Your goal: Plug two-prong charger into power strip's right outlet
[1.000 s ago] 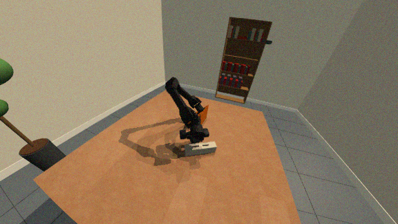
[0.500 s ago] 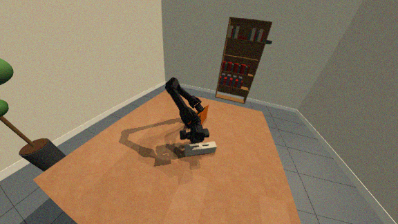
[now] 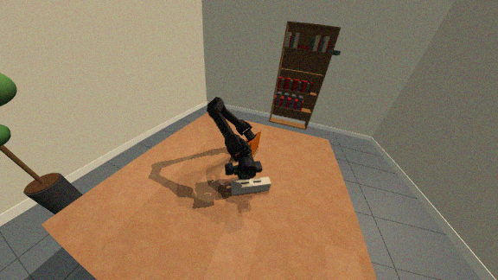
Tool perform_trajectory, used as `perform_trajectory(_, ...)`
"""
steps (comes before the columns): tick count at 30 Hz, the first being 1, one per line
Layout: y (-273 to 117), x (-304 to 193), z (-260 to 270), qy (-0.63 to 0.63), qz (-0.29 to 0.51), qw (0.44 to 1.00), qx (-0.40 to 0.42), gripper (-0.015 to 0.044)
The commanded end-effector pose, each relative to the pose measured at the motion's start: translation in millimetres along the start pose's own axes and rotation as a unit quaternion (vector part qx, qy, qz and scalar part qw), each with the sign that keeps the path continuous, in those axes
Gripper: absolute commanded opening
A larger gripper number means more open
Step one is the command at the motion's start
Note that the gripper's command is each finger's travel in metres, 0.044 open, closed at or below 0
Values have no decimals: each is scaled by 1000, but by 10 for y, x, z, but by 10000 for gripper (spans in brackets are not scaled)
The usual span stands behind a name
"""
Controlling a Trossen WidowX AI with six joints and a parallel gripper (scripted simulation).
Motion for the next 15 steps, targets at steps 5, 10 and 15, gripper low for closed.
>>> perform_trajectory(5, -3, 25, 4, -2, 0, 1000, 2, 0)
perform_trajectory(10, -3, 27, 4, -2, 0, 1000, 2, 0)
perform_trajectory(15, -3, 34, 5, -2, 0, 1000, 2, 0)
Point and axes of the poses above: the point midway between the two fingers, 35 mm back from their tips, its own y axis out along the fingers, its own z axis across the jaws, x = y × z, the point moved 6 cm from there along -y, back along the fingers, and after that the axes turned 3 degrees about y, right-handed, at the moved point
